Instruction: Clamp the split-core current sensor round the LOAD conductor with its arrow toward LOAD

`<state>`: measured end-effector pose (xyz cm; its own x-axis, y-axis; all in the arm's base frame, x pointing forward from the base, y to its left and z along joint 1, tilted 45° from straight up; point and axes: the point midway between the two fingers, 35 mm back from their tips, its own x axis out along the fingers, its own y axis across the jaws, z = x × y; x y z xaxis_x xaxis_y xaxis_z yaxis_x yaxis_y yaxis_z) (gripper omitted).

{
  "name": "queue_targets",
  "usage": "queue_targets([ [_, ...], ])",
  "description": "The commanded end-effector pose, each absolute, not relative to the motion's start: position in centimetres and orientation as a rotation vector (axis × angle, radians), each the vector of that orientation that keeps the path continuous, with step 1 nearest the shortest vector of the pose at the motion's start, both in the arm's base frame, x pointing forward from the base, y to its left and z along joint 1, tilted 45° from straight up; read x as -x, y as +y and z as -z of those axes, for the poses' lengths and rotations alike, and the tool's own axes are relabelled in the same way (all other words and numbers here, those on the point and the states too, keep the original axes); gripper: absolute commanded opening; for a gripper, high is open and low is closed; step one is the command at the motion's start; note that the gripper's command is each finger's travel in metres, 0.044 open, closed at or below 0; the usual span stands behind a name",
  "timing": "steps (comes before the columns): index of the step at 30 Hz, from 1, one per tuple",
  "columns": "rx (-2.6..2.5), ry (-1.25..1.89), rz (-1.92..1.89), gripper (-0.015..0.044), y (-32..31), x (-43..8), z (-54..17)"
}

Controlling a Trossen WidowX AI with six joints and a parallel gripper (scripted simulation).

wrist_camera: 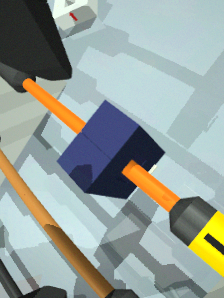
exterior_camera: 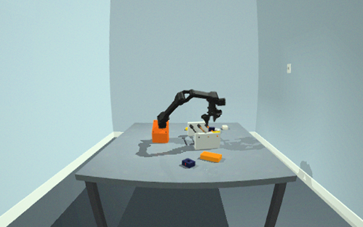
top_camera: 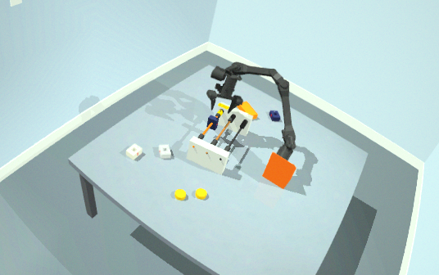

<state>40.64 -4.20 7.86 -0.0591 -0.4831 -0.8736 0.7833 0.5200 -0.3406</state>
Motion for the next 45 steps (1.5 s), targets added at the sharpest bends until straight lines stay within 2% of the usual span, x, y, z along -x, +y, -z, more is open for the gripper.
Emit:
queue_targets([
  [1,-0.045,1.440,0.401,0.0440,-7.6,-38.8,-9.9],
  [10,0.169,1.400,0.074,0.0440,-8.8,-38.0,-11.1],
  [29,0.751,1.086,-0.476,0.0440,-10.9,-36.0,-14.1],
  [35,0.960,0.979,-0.598,0.0440,-11.3,-35.5,-14.7],
  [45,0.964,0.977,-0.601,0.0440,-11.3,-35.5,-14.8],
])
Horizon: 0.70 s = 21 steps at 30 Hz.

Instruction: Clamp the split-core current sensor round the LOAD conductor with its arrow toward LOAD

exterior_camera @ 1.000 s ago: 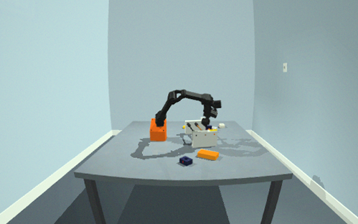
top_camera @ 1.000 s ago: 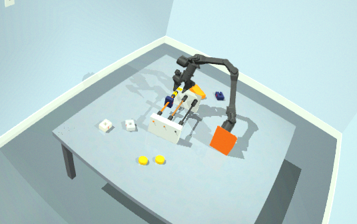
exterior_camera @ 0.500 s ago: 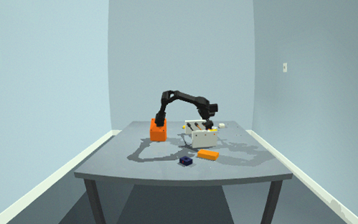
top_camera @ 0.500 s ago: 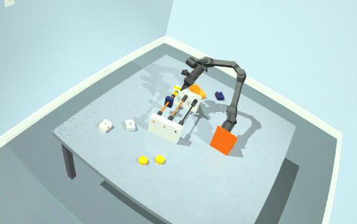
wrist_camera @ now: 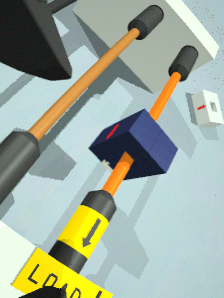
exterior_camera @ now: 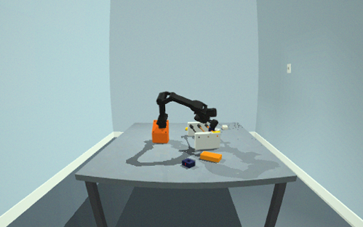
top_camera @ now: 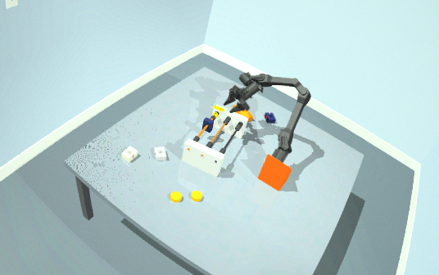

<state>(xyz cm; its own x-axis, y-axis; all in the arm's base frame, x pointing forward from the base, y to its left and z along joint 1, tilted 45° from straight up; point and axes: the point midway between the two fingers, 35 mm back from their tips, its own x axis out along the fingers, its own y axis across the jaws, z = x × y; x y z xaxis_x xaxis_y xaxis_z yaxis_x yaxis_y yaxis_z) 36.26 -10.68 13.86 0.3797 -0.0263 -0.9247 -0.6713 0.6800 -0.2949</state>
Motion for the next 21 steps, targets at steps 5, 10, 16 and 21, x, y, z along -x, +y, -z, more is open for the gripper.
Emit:
queue_targets([
  [5,0.870,1.040,-0.547,0.0440,-11.06,-35.80,-14.41],
  [10,0.870,1.040,-0.547,0.0440,-11.06,-35.80,-14.41],
  [16,0.870,1.040,-0.547,0.0440,-11.06,-35.80,-14.41],
  [21,0.821,1.072,-0.518,0.0440,-10.93,-35.97,-14.18],
])
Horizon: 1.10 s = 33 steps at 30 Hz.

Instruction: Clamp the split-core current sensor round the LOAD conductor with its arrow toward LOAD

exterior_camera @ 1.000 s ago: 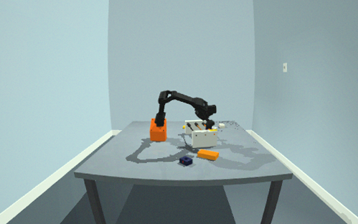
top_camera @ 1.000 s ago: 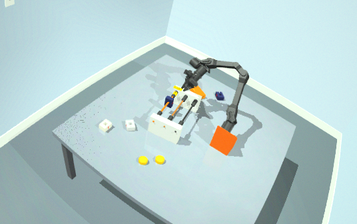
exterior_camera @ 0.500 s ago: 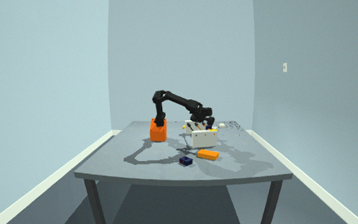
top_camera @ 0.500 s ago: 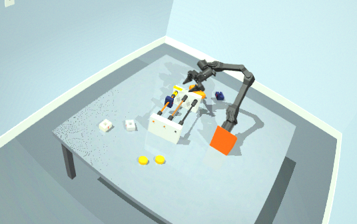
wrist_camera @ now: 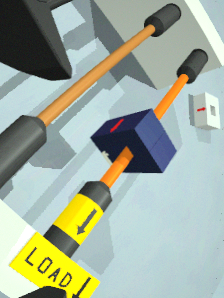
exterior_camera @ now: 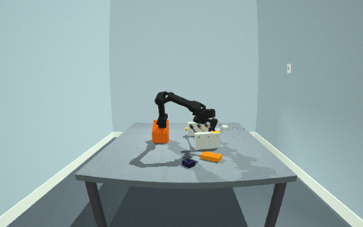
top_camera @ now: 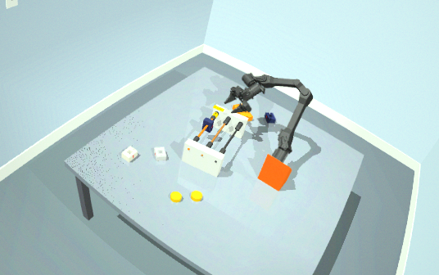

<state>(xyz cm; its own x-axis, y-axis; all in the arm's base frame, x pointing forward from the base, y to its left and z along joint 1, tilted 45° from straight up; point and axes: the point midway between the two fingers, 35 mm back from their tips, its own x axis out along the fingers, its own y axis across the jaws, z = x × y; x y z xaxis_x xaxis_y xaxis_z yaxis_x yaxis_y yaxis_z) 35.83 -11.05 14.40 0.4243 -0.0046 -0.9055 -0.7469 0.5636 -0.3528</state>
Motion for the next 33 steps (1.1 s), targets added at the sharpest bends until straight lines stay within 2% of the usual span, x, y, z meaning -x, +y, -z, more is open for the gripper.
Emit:
queue_targets([
  [1,0.761,1.111,-0.480,0.0440,-10.8,-36.2,-13.9],
  [8,0.310,1.373,-0.073,0.0440,-9.1,-37.7,-11.6],
  [15,0.002,1.466,0.418,0.0440,-7.1,-39.1,-9.6],
  [33,-0.270,1.246,1.081,0.0440,-3.8,-40.8,-7.5],
])
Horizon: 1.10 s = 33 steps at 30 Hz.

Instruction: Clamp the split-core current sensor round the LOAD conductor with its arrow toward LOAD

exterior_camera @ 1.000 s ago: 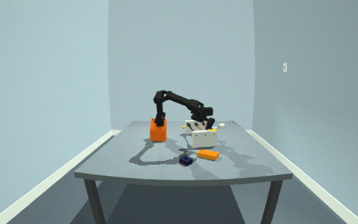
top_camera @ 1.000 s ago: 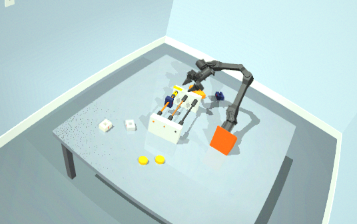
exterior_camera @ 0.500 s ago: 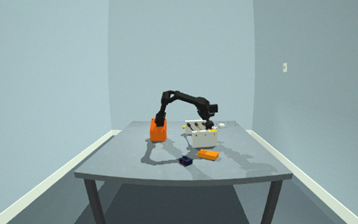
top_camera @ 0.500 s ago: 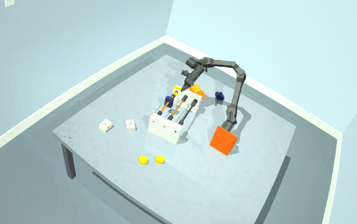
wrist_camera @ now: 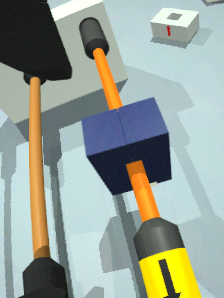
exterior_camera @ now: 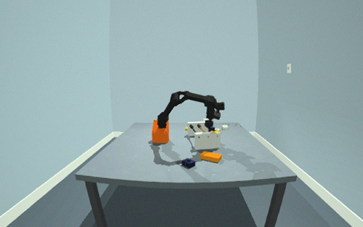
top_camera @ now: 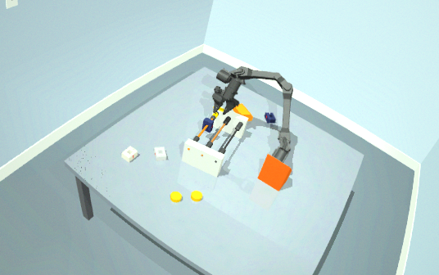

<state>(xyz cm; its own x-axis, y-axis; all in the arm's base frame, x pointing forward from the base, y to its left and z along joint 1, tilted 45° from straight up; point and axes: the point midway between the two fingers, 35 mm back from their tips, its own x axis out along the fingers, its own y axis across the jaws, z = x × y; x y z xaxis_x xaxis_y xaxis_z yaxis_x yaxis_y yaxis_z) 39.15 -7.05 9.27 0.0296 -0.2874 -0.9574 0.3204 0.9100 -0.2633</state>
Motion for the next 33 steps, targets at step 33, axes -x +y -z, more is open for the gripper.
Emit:
queue_targets([
  [33,-0.553,0.713,1.509,0.0440,-0.6,-42.1,-6.3],
])
